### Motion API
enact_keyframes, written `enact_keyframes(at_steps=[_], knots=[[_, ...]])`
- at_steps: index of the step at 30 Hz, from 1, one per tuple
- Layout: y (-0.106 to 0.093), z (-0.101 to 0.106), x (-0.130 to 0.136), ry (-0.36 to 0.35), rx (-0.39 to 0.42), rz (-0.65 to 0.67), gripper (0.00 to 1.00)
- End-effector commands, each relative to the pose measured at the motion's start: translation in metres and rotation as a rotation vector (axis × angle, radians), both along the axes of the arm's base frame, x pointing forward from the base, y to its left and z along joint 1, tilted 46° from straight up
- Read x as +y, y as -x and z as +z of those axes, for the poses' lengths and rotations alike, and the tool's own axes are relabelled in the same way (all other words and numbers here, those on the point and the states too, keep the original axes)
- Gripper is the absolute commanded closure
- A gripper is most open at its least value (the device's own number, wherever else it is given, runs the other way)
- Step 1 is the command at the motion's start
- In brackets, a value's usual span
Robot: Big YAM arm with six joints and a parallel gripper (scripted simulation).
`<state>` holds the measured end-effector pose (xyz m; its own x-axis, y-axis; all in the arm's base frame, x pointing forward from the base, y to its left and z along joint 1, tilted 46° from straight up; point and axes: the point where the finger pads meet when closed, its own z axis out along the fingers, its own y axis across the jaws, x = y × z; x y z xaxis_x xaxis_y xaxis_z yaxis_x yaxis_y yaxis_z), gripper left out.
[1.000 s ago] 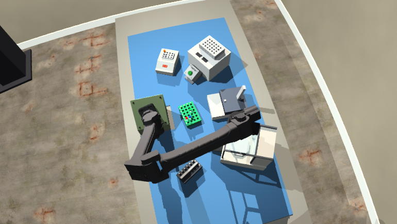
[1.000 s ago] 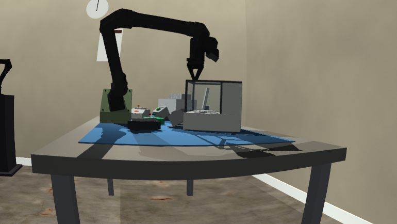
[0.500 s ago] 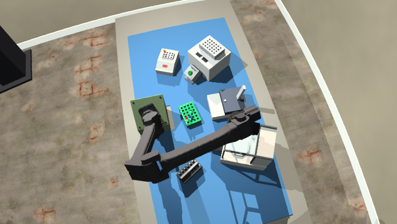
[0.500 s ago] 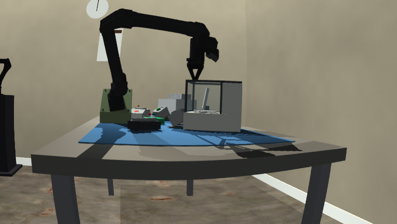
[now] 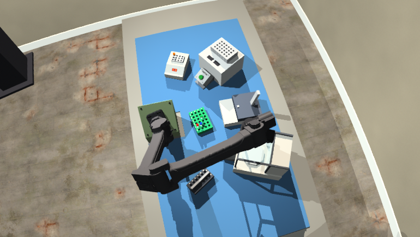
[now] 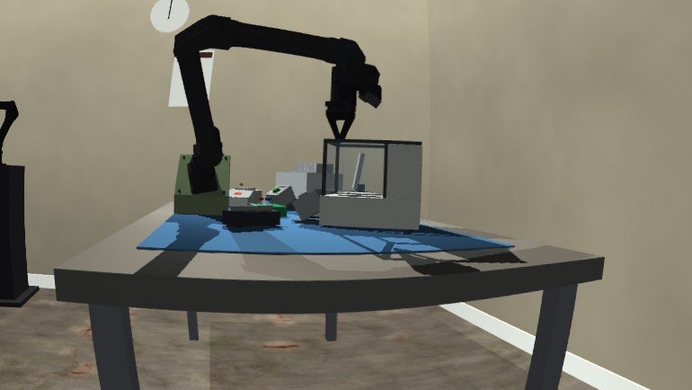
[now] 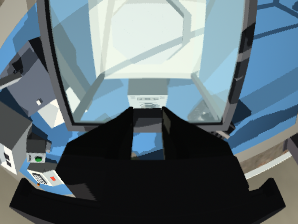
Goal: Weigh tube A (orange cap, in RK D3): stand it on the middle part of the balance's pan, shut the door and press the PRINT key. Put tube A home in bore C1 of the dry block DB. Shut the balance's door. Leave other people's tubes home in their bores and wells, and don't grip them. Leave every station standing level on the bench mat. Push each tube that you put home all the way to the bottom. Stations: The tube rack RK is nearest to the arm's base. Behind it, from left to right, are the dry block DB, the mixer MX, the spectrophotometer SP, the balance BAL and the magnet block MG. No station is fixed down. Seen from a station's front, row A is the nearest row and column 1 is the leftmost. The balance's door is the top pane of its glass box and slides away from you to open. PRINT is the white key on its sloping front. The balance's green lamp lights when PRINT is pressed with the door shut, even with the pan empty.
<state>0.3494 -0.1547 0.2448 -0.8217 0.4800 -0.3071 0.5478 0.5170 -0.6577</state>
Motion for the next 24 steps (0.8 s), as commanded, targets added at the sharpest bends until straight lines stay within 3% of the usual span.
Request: enact_keyframes(at_steps=[1, 6, 7, 24], knots=[[0.0046, 0.0013, 0.0078, -0.002, -0.014, 0.007, 0.94], [0.0046, 0.0013, 0.0078, -0.002, -0.014, 0.007, 0.94], [0.0029, -0.0018, 0.0001, -0.004, 0.002, -0.003, 0.70], [0.0029, -0.0018, 0.0001, -0.004, 0.002, -0.003, 0.70]])
